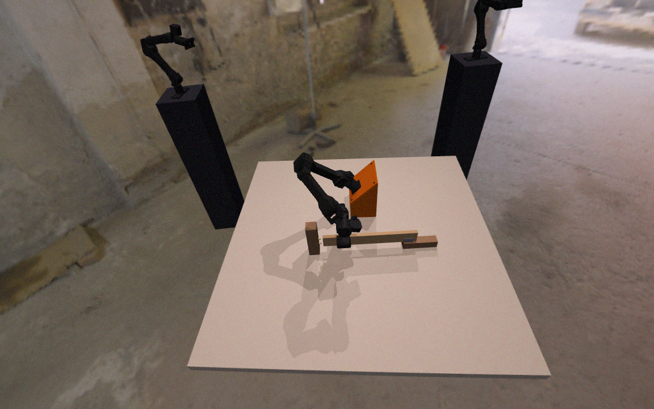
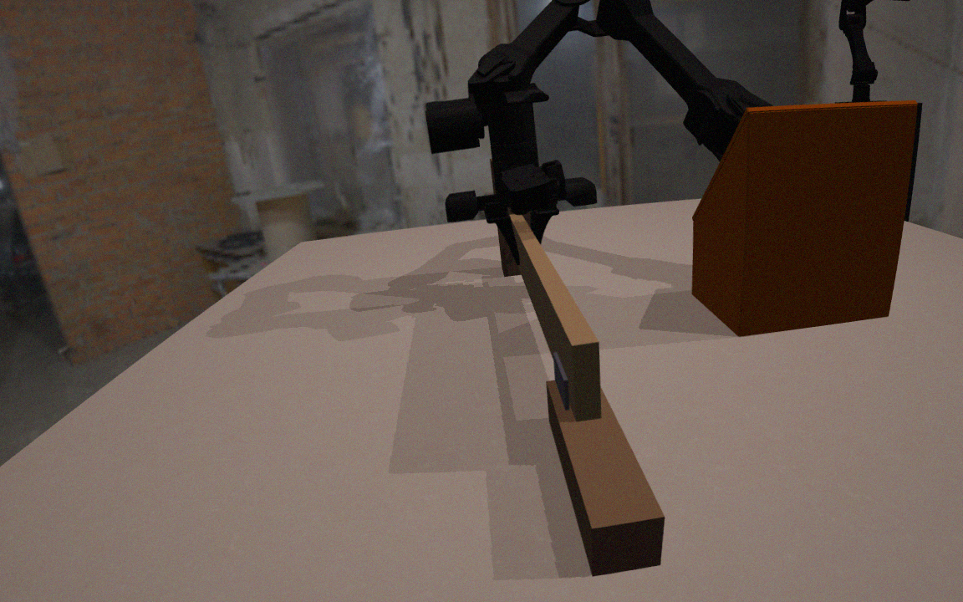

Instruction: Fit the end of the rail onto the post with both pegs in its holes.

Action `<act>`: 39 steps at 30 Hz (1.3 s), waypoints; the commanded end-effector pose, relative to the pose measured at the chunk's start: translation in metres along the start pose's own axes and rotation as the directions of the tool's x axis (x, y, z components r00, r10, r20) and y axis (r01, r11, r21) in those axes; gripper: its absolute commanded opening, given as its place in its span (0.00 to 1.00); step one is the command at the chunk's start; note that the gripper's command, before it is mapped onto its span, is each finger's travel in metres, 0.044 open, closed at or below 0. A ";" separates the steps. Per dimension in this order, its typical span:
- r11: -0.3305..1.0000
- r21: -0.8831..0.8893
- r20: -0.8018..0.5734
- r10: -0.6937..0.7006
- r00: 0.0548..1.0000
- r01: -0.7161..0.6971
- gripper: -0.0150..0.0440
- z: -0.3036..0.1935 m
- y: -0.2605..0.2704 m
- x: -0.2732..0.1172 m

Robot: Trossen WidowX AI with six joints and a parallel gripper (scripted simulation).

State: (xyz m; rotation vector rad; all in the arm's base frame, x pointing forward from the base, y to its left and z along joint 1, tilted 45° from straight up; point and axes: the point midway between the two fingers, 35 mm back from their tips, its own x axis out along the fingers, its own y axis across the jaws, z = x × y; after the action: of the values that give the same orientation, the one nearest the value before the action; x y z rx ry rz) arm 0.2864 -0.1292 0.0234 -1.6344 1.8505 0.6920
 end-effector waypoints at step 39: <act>1.000 0.001 0.002 -0.007 1.000 0.007 0.25 -0.015 -0.001 -0.002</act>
State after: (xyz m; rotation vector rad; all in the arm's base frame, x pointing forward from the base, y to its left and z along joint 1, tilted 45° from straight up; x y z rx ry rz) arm 0.2855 -0.1374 0.0310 -1.6323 1.8475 0.6932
